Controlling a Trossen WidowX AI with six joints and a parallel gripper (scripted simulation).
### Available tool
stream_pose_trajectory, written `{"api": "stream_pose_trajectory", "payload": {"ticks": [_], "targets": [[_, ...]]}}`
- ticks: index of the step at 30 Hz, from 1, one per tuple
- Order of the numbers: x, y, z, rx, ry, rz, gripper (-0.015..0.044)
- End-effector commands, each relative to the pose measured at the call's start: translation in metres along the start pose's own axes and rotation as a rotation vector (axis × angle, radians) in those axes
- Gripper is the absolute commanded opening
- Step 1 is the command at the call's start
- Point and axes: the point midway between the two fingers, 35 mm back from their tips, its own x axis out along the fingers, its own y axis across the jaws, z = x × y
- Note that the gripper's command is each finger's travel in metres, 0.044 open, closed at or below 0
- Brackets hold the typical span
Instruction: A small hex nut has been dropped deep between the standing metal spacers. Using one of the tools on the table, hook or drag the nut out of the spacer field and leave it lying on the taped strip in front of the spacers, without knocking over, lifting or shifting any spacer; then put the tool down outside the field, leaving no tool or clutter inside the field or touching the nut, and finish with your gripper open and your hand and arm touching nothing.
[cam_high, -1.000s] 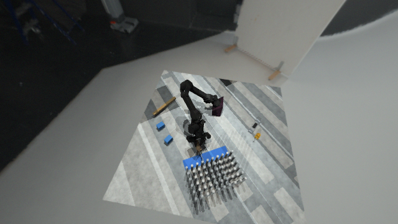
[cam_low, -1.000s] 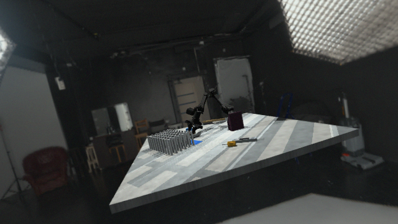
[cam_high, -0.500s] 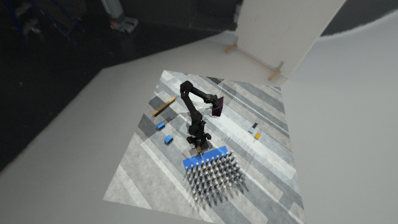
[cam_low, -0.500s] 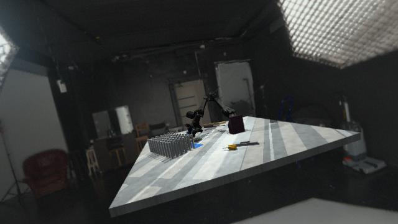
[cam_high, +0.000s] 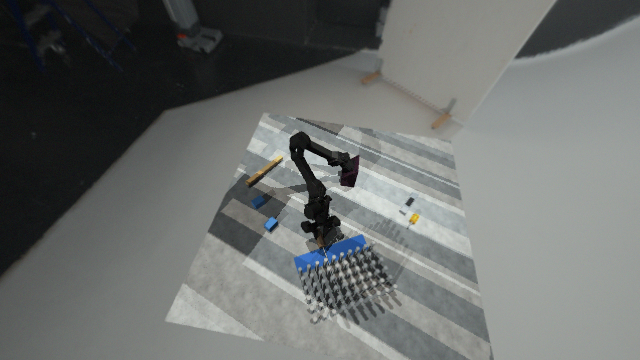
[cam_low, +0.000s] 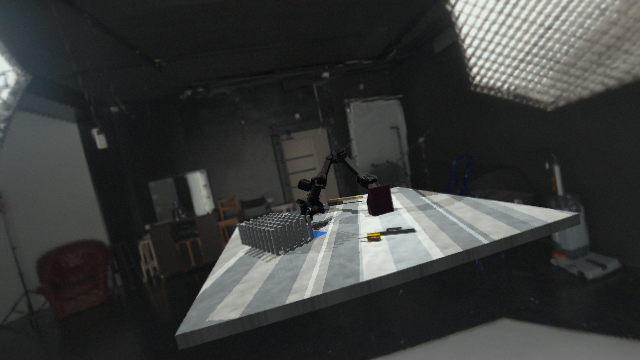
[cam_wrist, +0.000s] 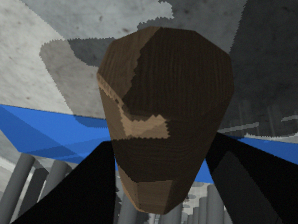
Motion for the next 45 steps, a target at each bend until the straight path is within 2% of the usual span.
{"api": "stream_pose_trajectory", "payload": {"ticks": [1,45], "targets": [[-0.001,0.004,-0.007,0.008,0.01,0.013,0.0],[0.015,0.0,-0.02,0.007,0.012,0.013,0.0]]}}
